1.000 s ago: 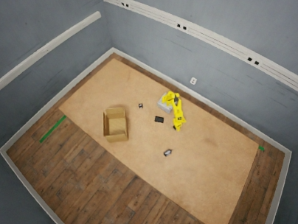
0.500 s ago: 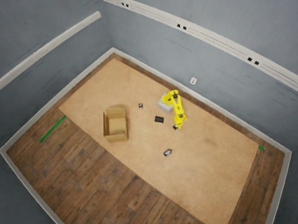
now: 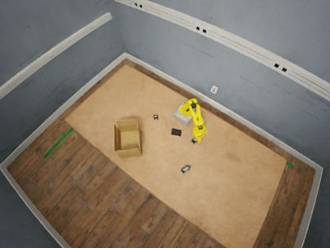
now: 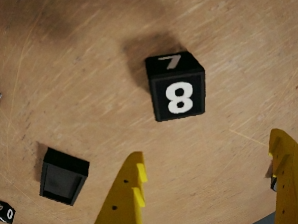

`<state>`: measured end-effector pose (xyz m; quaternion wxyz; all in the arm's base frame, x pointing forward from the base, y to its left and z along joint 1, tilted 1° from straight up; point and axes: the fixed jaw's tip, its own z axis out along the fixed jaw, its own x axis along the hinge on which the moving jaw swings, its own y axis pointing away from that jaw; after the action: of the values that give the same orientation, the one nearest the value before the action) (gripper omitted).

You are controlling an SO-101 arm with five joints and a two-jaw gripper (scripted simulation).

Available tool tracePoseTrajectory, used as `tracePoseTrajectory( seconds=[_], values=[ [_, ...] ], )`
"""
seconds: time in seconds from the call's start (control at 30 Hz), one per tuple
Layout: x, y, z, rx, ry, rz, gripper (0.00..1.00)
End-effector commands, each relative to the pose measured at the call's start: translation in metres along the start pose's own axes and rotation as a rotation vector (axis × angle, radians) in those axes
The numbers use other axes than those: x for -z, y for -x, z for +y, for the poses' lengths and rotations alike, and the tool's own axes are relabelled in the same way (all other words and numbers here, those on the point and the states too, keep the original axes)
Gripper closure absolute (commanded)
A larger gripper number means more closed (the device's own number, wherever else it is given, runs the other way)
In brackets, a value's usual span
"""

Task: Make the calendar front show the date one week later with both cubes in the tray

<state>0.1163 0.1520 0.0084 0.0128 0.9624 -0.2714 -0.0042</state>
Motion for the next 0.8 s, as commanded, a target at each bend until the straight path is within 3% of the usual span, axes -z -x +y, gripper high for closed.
tracePoseTrajectory(
  seconds=[0.0,0.47,0.6,0.77],
  values=[
    [0.004,0.002,-0.002,0.013,-0.015,0.0,0.64],
    [0.007,0.002,-0.004,0.013,-0.033,0.002,0.64],
    [0.018,0.001,-0.01,0.013,-0.097,0.008,0.64],
    [0.042,0.0,-0.02,0.013,-0.233,0.021,0.65]
  ],
)
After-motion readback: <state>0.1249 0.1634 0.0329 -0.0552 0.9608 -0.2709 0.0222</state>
